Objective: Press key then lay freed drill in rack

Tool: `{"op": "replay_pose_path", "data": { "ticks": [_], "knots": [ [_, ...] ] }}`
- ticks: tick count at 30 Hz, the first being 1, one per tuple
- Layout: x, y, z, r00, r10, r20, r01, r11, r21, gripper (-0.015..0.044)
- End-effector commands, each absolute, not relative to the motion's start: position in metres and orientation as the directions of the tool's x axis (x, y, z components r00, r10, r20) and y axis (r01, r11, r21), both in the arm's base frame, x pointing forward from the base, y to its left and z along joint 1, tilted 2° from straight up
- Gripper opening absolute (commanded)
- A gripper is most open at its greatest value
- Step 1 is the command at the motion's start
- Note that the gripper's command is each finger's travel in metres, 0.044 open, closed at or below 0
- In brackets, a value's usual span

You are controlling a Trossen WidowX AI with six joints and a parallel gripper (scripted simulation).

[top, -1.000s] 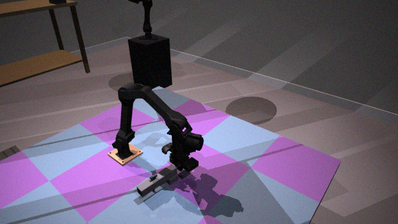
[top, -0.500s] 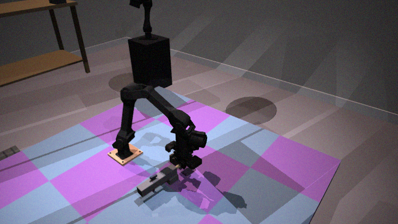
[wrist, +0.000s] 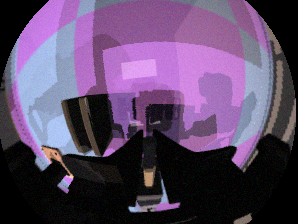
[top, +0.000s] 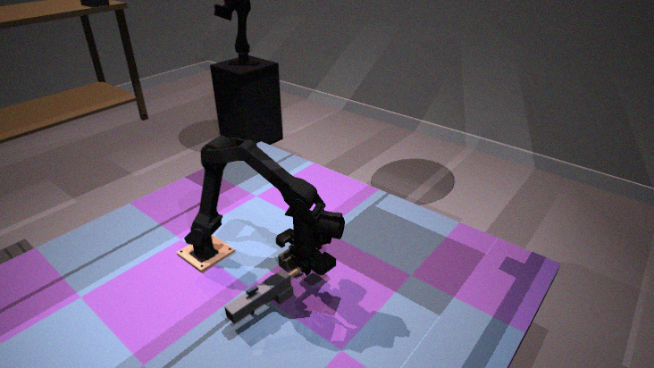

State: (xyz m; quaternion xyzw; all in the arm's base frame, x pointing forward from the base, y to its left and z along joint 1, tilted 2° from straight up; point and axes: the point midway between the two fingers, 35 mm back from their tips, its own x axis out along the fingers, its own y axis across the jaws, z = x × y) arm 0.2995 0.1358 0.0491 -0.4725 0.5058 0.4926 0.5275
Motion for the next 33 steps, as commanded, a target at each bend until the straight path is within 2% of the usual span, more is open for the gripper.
{"op": "replay_pose_path", "data": {
  "ticks": [1,13,33],
  "knots": [
    [0.3,0.135,0.049,0.003,0.042,-0.999,-0.998,0.069,0.0,0.0131],
    [0.299,0.131,0.047,0.007,0.047,-0.999,-0.998,0.069,-0.003,0.044],
    [0.299,0.121,0.043,0.007,0.047,-0.999,-0.998,0.069,-0.004,0.044]
  ]
}}
